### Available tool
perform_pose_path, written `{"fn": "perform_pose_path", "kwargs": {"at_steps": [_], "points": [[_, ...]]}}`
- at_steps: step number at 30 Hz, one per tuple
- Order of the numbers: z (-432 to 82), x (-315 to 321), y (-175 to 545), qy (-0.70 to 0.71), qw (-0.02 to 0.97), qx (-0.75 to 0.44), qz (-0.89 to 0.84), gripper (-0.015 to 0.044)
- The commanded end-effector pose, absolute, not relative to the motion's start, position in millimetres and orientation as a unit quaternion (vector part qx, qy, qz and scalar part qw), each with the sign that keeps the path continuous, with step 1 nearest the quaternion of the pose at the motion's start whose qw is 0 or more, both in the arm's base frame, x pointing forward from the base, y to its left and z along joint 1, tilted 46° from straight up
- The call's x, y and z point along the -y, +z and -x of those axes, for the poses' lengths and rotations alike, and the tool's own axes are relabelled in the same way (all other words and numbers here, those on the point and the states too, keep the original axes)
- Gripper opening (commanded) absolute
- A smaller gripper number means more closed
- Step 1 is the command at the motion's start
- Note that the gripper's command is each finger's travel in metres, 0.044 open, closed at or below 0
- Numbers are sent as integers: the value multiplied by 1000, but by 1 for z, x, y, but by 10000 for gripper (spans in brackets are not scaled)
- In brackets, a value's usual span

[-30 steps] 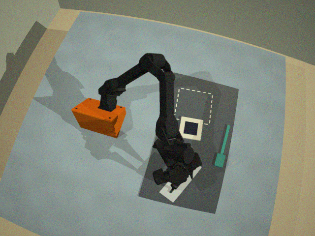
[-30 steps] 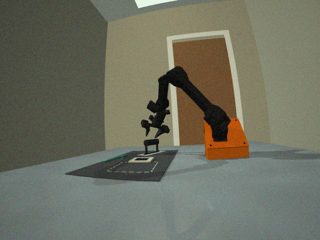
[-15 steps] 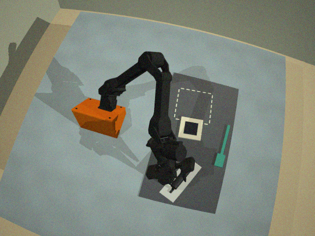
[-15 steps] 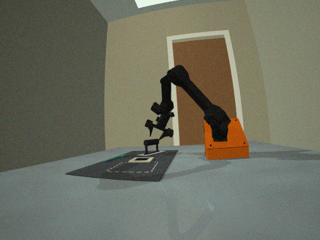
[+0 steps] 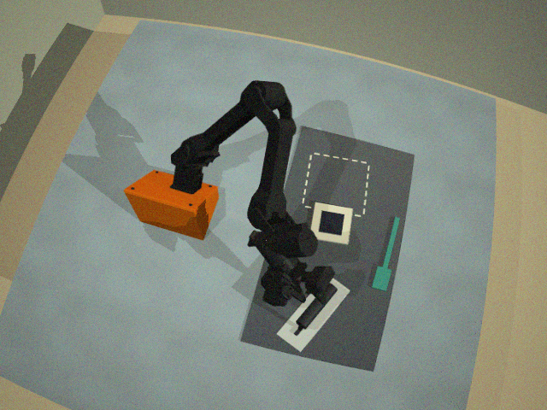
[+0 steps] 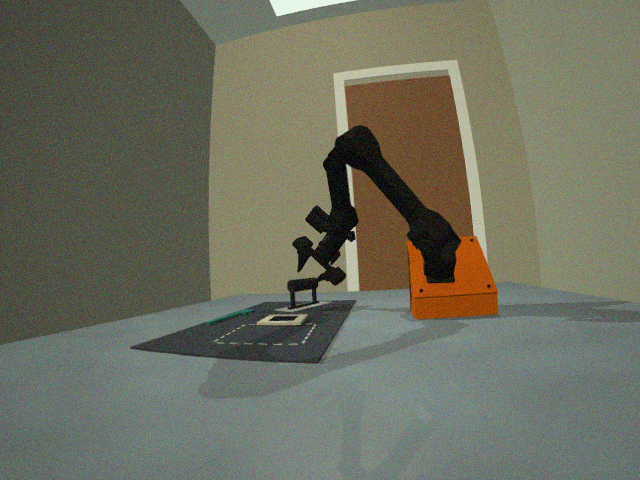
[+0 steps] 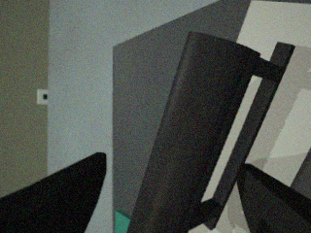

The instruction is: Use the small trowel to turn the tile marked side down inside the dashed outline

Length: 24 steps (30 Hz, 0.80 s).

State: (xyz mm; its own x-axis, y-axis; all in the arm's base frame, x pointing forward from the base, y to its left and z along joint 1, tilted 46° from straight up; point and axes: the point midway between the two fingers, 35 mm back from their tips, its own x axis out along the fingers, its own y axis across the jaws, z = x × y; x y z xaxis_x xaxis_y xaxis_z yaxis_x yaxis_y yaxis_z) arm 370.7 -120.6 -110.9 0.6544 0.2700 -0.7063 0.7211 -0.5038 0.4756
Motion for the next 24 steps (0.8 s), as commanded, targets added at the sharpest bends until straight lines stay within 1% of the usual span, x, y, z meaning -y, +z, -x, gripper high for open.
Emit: {"fn": "perform_pose_path", "kwargs": {"at_steps": [1,4,6,24], "points": [[-367,110,-105,-286,347,-281,-848,300],[-365,103,-99,-285,309,-263,-868,300],[-364,101,-98,-285,300,-259,-873,300],[-380,97,-111,-285,300,-259,-873,300]]}}
